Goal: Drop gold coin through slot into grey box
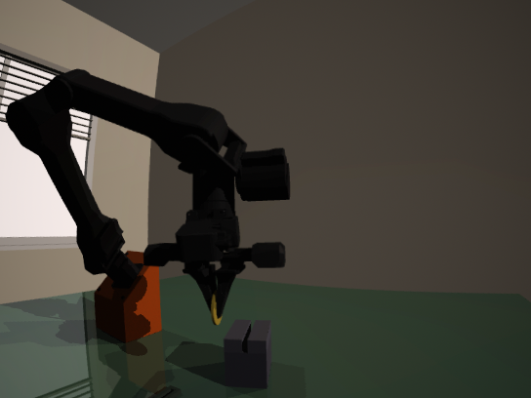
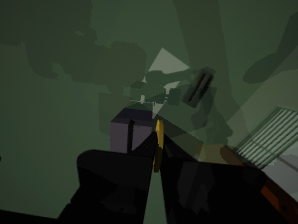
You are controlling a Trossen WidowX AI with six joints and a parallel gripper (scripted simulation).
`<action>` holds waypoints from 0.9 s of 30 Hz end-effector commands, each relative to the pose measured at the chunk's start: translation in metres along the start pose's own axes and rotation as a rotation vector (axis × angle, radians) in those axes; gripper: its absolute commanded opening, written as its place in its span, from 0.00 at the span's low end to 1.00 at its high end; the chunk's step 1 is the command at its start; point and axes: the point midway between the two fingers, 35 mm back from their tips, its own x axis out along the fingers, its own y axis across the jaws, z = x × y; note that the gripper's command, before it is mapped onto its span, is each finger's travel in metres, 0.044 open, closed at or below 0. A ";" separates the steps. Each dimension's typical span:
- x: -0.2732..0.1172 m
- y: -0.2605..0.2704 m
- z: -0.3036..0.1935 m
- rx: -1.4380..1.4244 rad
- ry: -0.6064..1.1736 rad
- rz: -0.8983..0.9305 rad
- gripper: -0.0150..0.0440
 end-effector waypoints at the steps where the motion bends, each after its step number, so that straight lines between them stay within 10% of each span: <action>1: 0.002 0.007 -0.009 0.001 0.003 -0.005 0.25; 27: 0.002 0.033 -0.043 0.001 -0.003 -0.001 0.25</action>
